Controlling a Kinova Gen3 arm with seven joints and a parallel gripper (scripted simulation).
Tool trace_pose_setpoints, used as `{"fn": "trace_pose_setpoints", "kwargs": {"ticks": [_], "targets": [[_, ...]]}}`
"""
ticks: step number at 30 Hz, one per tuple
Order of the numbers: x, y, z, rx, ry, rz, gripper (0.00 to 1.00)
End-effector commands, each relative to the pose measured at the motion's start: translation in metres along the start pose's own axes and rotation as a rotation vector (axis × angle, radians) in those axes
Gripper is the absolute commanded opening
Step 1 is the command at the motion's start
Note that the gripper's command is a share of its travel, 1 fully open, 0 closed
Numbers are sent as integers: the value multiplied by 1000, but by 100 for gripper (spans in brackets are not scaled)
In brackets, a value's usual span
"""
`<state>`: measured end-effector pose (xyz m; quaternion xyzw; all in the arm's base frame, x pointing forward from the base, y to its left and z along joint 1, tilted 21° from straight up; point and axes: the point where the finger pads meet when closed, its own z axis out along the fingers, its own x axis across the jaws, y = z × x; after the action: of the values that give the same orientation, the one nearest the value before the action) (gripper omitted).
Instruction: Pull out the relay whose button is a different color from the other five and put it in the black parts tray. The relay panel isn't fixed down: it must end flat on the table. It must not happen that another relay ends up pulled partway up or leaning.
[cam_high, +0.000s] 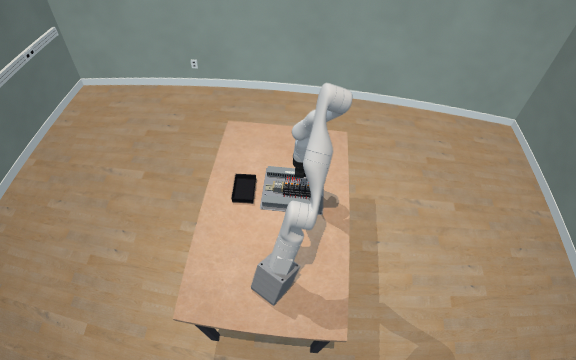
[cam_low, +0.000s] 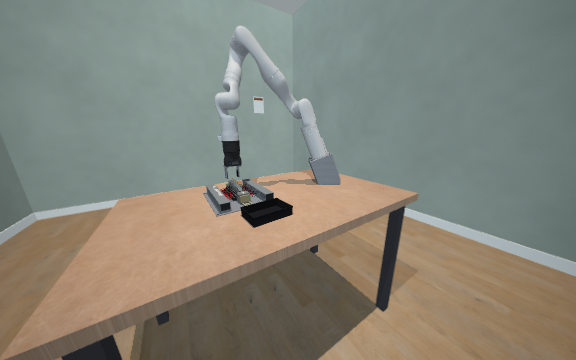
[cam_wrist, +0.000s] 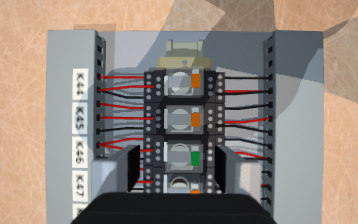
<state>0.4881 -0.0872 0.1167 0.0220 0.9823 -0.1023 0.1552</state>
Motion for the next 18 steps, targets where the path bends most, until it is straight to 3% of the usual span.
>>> {"fn": "trace_pose_setpoints", "kwargs": {"ticks": [1,18], "targets": [[3,2,10,0,7,-4,98],[3,2,12,0,7,-4,98]]}}
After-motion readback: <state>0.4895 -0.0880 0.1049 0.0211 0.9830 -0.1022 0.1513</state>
